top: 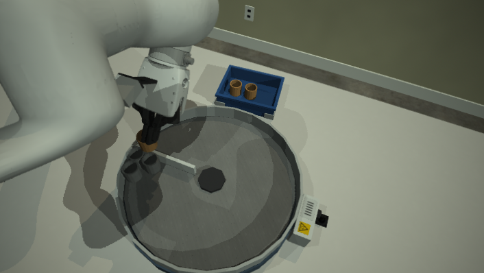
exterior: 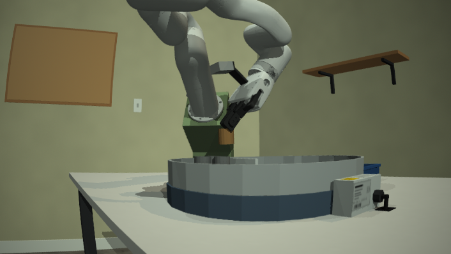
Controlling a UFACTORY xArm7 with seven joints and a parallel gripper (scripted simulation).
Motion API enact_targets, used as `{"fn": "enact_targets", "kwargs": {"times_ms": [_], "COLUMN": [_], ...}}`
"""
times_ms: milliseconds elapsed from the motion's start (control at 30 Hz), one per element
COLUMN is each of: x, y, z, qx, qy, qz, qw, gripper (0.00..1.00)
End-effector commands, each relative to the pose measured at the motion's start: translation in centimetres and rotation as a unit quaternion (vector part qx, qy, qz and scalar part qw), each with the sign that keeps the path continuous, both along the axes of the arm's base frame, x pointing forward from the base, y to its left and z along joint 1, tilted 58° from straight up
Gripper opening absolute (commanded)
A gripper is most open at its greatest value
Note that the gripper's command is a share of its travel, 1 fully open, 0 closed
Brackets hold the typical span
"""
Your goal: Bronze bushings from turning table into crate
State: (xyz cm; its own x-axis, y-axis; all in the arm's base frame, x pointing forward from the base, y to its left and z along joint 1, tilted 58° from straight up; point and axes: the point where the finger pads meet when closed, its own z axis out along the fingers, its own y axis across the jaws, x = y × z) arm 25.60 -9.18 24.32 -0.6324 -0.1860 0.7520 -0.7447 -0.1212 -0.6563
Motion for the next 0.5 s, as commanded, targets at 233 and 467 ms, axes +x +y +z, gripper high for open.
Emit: {"fn": "enact_targets", "kwargs": {"times_ms": [233,467], "x": [5.0,8.0], "y": [6.0,9.6], "z": [-1.9,-3.1], "qx": [0.016,0.028], "qy": [-0.023,-0.036], "qz": [-0.022,-0.033], "qw": [0.999,0.998], "gripper": [0.00,0.00]}}
